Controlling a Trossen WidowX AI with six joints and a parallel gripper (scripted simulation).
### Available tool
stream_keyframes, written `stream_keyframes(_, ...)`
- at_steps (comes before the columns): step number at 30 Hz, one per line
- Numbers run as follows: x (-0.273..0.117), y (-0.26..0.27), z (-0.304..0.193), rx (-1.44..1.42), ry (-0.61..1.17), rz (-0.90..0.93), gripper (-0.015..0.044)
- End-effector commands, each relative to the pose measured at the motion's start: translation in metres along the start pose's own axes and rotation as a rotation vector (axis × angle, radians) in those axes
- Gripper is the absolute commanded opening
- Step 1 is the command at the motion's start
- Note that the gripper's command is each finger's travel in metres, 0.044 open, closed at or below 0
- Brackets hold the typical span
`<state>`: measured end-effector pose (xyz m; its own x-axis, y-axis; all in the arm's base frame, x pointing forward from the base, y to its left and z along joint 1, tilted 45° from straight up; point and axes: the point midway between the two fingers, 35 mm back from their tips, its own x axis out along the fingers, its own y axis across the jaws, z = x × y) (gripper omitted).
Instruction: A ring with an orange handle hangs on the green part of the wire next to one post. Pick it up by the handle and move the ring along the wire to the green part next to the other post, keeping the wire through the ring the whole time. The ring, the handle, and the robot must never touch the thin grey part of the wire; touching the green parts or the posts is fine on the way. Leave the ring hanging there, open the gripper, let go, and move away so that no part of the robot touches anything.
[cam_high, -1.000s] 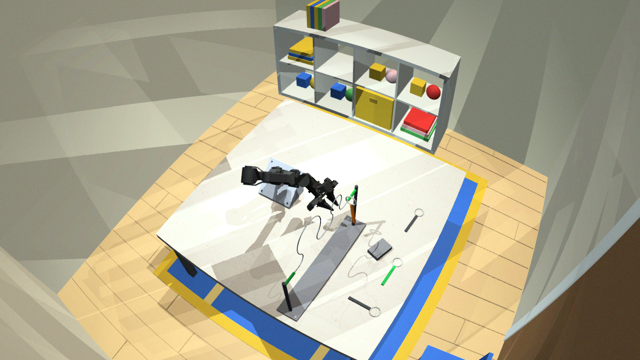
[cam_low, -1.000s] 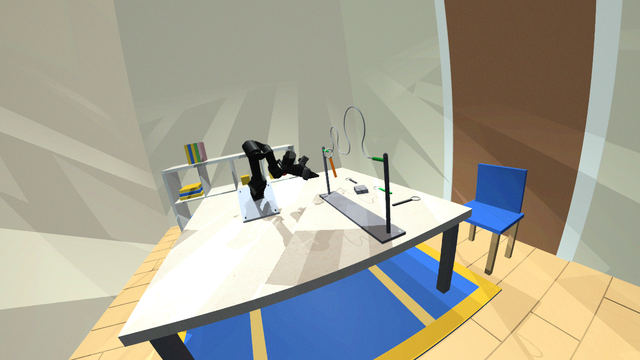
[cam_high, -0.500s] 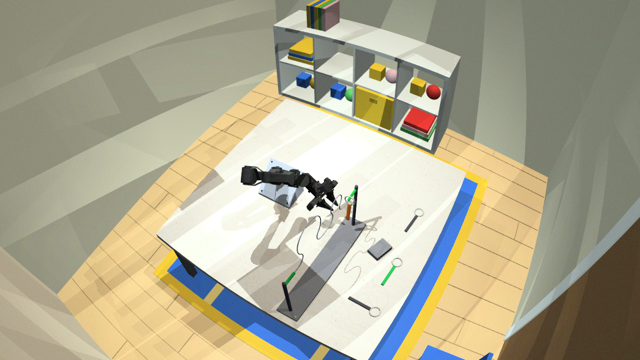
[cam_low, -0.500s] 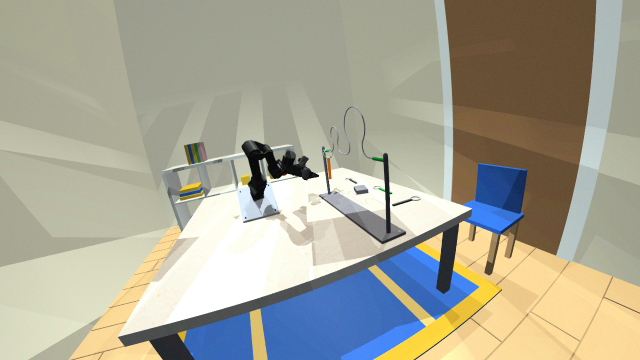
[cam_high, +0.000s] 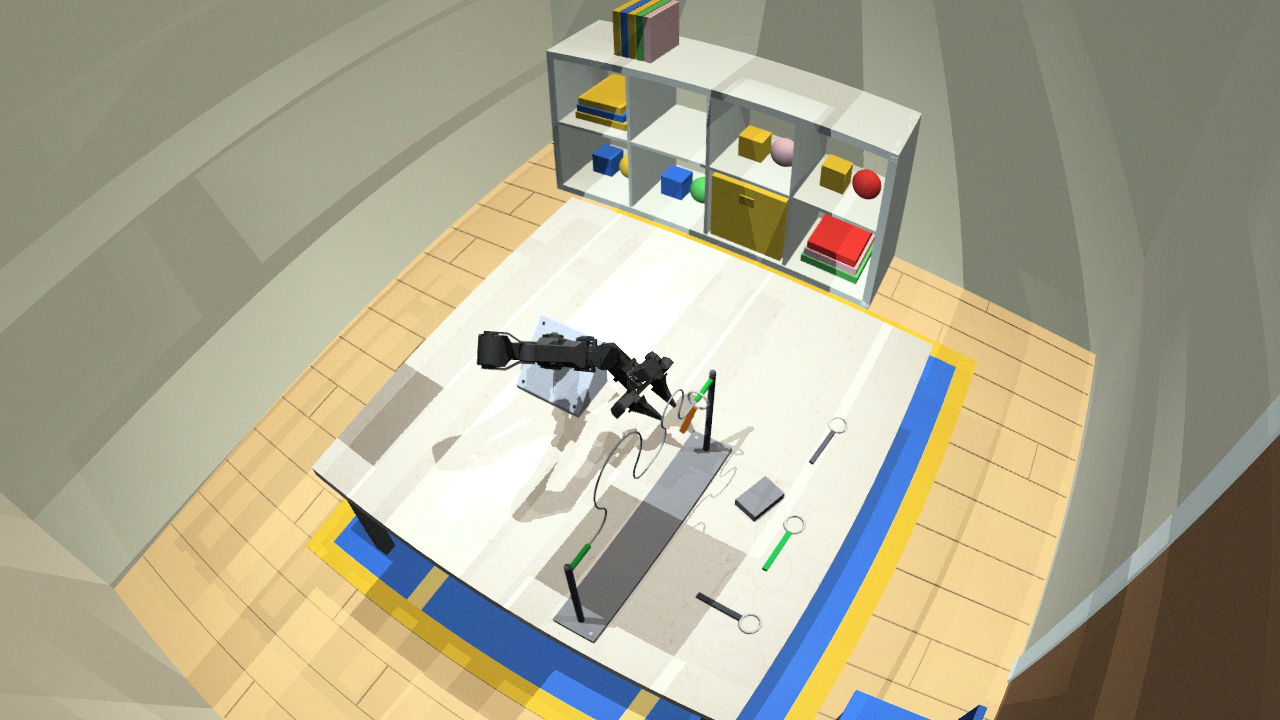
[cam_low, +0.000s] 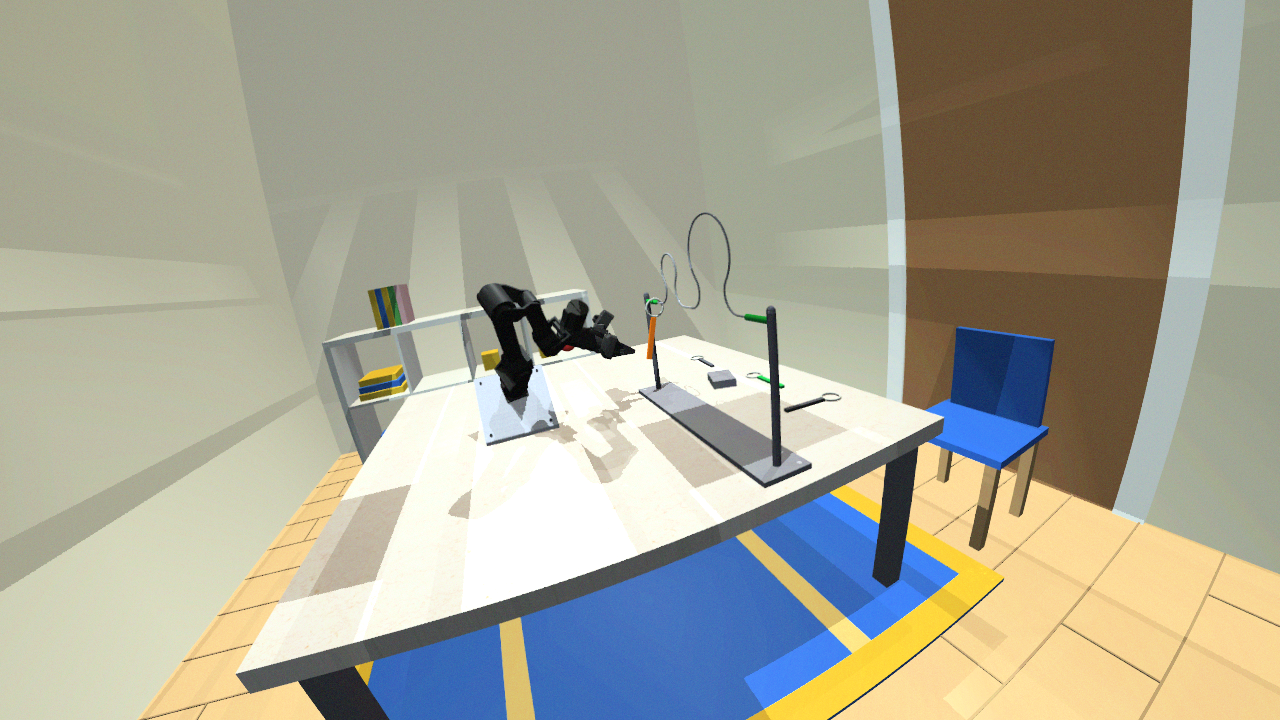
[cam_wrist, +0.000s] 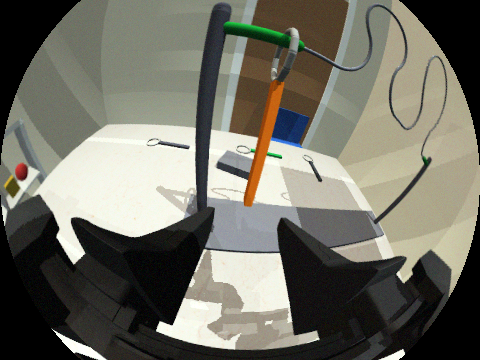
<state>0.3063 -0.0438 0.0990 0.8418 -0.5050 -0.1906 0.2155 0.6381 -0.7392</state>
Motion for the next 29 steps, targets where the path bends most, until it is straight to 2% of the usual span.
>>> stream_keyframes(1, -0.024, -0.001, 0.001, 0.009, -0.007, -0.002, 0.0317)
stream_keyframes(6, -0.040, -0.002, -0.001, 0.008, -0.008, -0.004, 0.0440)
stream_keyframes(29, -0.040, -0.002, -0.001, 0.008, -0.008, -0.004, 0.0440)
